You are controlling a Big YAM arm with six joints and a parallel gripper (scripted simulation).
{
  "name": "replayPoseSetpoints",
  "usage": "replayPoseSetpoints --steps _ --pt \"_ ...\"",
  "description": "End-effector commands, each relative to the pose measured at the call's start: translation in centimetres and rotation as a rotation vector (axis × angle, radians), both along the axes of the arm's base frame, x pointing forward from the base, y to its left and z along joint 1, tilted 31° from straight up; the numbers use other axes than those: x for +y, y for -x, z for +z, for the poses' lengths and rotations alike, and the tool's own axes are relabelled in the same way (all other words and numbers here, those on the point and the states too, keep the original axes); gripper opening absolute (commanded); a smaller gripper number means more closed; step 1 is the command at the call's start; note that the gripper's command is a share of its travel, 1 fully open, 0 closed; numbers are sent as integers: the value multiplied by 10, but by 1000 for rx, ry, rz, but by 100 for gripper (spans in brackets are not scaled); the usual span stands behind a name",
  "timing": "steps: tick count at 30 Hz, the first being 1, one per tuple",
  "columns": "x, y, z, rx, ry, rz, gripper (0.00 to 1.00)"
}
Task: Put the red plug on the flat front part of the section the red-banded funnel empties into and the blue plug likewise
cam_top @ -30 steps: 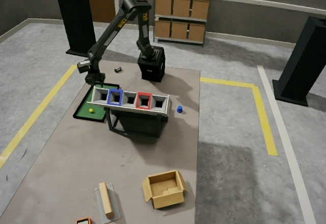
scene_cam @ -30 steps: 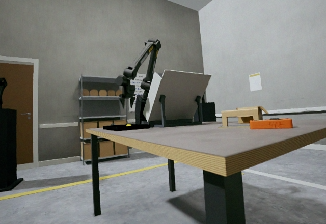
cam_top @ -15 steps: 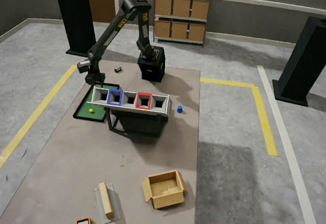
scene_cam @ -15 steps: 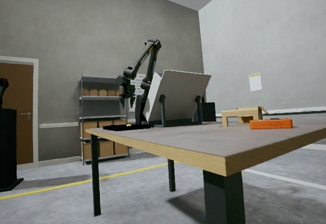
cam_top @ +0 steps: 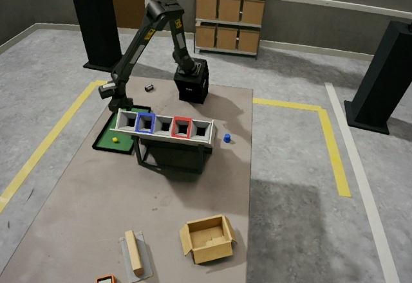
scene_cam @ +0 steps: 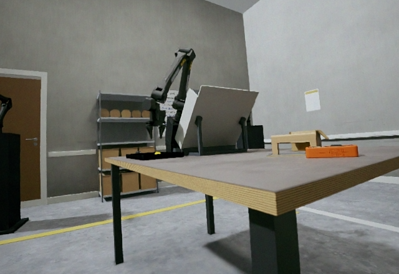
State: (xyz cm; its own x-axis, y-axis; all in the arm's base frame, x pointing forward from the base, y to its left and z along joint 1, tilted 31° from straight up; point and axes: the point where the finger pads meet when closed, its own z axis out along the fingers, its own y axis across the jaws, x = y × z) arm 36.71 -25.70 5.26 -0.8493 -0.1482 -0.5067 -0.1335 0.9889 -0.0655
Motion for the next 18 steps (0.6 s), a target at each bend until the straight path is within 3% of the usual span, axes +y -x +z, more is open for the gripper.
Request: replayPoseSetpoints --steps 1,13,16,18 --pt "0 -19 -20 -2 -8 -2 56" --pt "-2 -43 -52 -8 -4 -2 56" --pt "-7 -40 -54 -8 -4 -15 56" --pt "-9 -42 -44 -24 9 -14 56"
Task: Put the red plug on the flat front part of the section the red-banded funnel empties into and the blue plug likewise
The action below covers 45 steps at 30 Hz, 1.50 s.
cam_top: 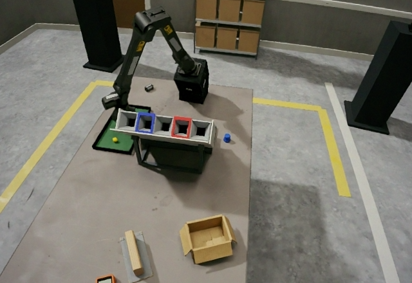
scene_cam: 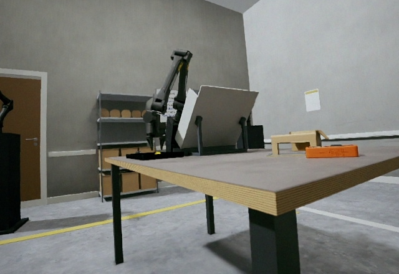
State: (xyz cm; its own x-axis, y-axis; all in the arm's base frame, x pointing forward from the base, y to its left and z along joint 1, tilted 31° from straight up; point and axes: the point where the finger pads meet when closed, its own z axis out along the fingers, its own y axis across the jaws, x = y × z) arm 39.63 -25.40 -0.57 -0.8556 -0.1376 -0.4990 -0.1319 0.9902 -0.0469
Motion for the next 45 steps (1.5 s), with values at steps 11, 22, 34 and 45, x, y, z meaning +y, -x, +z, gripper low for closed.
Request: replayPoseSetpoints --steps 11,22,34,45 --pt "-7 -7 10 -24 17 -8 56" --pt "-7 -7 10 -24 17 -8 56" --pt "-3 -12 0 -15 9 -1 56" --pt "-3 -23 -11 -19 12 1 56"
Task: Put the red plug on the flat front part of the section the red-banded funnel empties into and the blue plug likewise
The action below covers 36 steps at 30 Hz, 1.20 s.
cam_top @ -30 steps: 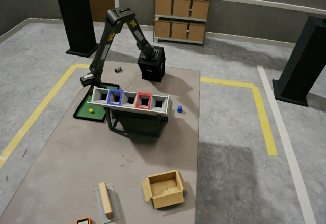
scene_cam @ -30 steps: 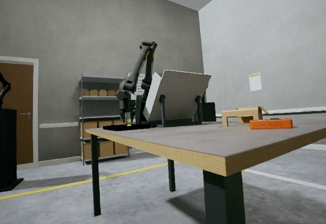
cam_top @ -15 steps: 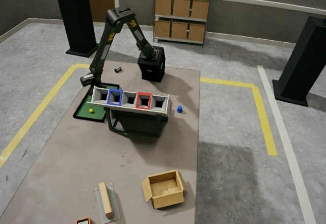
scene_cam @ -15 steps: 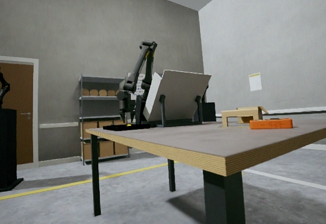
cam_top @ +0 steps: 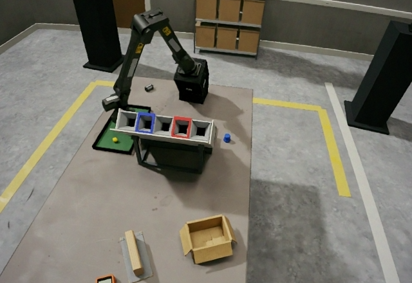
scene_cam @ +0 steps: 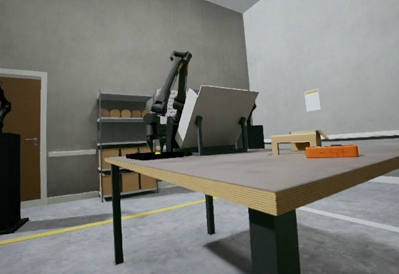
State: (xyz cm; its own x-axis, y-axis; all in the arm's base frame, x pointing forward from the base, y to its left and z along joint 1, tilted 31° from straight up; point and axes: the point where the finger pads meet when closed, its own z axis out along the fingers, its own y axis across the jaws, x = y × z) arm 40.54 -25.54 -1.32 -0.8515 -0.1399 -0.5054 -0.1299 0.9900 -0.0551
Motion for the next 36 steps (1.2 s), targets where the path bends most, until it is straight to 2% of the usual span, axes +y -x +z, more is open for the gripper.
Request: replayPoseSetpoints --steps 1,13,36 --pt "-2 -14 -5 -10 5 2 56" --pt "-1 -18 -14 -7 4 5 56" --pt "-1 -16 -15 -3 1 2 56"
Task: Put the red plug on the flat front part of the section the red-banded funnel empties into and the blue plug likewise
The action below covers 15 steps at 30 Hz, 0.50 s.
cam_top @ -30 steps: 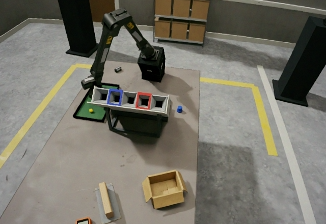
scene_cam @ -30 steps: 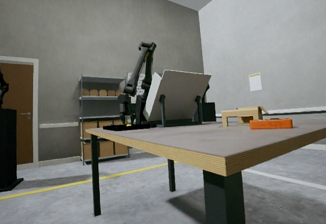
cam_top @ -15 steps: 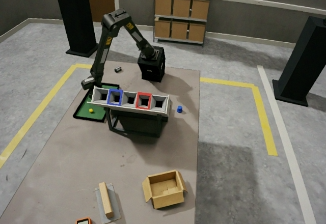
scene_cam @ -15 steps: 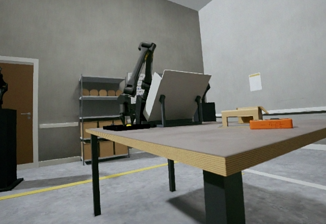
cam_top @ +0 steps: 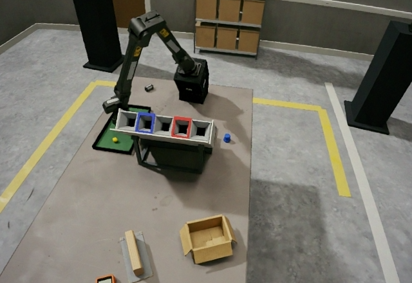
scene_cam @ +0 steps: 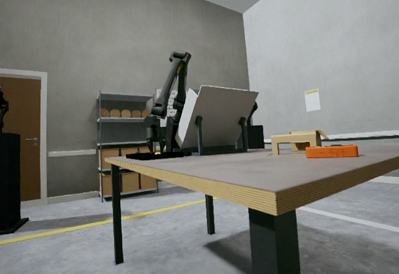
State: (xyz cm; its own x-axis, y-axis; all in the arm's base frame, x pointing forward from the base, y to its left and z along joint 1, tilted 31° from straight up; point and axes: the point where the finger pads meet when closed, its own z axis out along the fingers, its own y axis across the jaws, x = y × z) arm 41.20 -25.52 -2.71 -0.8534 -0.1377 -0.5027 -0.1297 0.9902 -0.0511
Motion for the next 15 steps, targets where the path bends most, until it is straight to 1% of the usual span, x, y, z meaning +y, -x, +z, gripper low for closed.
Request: replayPoseSetpoints --steps 1,15 --pt "-1 -9 -1 -7 4 3 56" --pt "0 -11 -2 -9 5 4 56"
